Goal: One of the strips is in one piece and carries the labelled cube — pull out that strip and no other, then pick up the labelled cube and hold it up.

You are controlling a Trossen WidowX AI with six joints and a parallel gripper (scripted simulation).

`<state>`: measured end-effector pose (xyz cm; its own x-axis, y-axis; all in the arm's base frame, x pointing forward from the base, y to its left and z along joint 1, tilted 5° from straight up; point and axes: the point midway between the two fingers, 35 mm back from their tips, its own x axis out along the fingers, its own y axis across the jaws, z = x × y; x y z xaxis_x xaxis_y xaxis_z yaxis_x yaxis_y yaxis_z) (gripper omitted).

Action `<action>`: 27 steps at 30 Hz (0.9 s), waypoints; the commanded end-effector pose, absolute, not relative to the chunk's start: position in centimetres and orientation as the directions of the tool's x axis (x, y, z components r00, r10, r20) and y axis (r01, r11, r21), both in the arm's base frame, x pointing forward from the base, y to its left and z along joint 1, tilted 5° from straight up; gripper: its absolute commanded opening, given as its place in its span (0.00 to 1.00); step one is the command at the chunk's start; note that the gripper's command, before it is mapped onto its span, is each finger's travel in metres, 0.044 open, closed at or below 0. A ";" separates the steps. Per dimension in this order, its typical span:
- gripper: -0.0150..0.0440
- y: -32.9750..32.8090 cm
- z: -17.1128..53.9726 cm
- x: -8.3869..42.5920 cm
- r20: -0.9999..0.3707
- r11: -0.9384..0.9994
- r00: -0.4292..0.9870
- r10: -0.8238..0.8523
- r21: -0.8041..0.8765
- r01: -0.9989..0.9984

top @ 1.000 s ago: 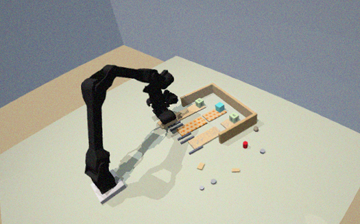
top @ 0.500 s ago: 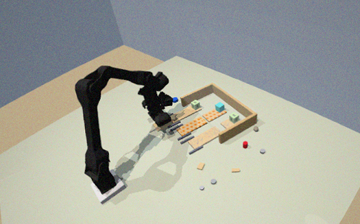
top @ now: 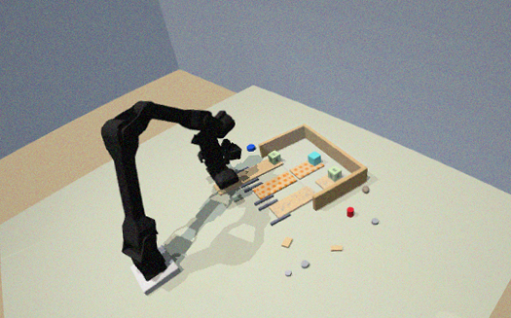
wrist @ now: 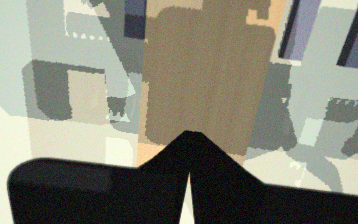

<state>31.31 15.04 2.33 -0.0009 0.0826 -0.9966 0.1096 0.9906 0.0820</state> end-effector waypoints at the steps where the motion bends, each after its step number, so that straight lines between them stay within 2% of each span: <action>1: 0.25 15.1 1.7 30.0 -0.997 0.992 -0.027 0.074 0.070 0.109; 27: 0.25 15.5 1.8 26.2 -0.997 0.991 -0.030 0.074 0.070 0.110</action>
<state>27.44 15.56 2.43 -0.0023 0.0844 -0.9964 0.1117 0.9902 0.0836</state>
